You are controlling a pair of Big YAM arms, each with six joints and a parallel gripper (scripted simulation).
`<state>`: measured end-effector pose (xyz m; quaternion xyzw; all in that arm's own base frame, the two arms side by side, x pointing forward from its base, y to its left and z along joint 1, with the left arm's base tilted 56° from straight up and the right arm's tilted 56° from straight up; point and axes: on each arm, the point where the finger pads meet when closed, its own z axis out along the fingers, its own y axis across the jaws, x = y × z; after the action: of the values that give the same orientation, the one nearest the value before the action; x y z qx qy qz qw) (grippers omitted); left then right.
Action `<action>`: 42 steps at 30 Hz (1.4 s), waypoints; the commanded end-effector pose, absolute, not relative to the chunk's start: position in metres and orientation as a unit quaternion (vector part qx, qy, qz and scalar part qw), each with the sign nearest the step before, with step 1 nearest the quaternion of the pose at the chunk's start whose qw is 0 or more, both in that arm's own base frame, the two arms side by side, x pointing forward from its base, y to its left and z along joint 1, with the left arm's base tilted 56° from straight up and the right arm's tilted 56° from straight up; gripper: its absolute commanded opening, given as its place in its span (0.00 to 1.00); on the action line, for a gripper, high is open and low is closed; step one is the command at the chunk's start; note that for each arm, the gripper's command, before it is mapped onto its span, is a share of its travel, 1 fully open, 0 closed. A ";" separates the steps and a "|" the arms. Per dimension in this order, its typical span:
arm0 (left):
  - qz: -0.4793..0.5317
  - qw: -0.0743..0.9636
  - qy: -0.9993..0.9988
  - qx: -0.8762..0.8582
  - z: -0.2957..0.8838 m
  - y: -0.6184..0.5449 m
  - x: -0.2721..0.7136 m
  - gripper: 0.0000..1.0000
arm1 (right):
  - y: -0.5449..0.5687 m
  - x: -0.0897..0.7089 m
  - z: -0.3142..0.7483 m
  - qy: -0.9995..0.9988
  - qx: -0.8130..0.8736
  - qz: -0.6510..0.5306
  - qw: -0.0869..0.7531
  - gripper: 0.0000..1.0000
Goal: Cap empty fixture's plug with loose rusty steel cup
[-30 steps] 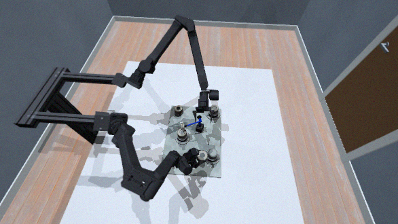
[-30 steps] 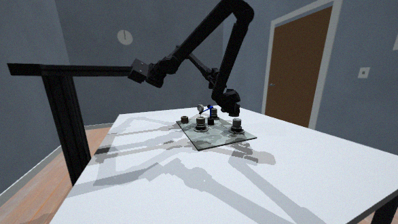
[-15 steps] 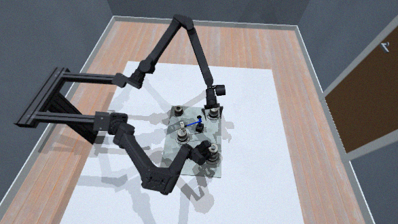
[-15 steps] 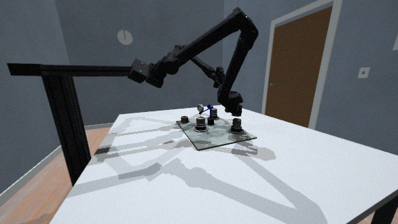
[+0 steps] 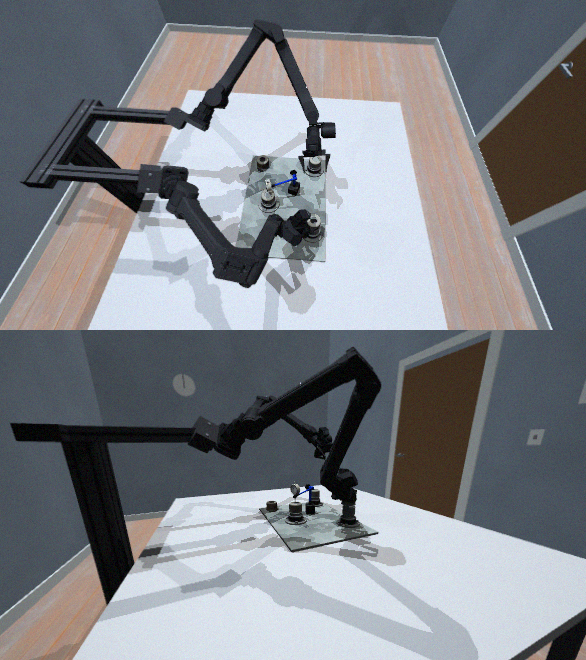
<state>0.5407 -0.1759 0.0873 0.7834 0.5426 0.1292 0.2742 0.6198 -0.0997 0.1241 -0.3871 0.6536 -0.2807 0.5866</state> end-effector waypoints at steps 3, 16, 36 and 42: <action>0.142 0.282 0.516 0.796 0.118 -0.179 0.552 1.00 | -0.071 0.622 0.152 0.634 -0.392 -0.275 0.607 0.67; 0.135 0.271 0.493 0.816 0.133 -0.180 0.549 1.00 | -0.075 0.627 0.147 0.632 -0.397 -0.275 0.605 0.67; 0.131 0.267 0.495 0.817 0.125 -0.180 0.549 1.00 | -0.102 0.639 0.122 0.630 -0.401 -0.280 0.603 0.67; 0.131 0.267 0.495 0.817 0.125 -0.180 0.549 1.00 | -0.112 0.643 0.115 0.630 -0.400 -0.282 0.603 0.67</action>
<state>0.5394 -0.1776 0.1093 0.8168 0.5026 0.1219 0.2557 0.6370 -0.1175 0.1107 -0.3904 0.6477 -0.2764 0.5930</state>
